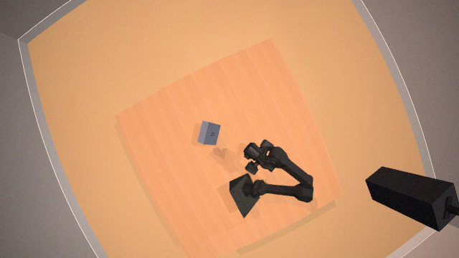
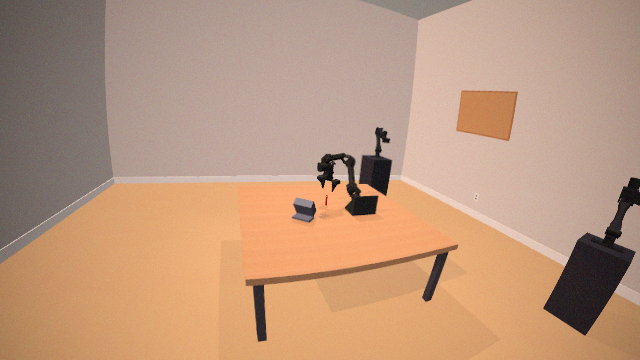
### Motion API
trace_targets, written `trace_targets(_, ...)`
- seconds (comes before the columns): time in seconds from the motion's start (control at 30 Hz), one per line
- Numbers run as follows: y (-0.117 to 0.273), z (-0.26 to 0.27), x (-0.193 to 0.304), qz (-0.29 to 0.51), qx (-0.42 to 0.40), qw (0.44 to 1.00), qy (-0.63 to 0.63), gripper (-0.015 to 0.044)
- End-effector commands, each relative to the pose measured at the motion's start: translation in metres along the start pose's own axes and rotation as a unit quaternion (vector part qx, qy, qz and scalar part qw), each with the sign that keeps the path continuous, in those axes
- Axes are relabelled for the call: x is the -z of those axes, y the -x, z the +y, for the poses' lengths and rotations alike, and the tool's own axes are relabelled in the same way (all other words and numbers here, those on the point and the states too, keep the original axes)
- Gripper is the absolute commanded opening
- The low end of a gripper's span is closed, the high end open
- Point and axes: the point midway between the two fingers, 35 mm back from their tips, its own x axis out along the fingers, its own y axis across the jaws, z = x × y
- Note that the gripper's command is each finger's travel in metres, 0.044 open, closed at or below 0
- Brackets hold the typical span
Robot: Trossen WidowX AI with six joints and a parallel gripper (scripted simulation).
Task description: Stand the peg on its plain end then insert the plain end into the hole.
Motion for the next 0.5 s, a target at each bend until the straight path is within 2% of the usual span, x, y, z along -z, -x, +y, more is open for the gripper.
trace_targets(0.0,-0.008,-0.001,-0.001,0.002,0.003,1.0,0.0,0.044)
trace_targets(0.47,-0.029,-0.001,-0.002,0.001,0.003,1.0,-0.003,0.044)
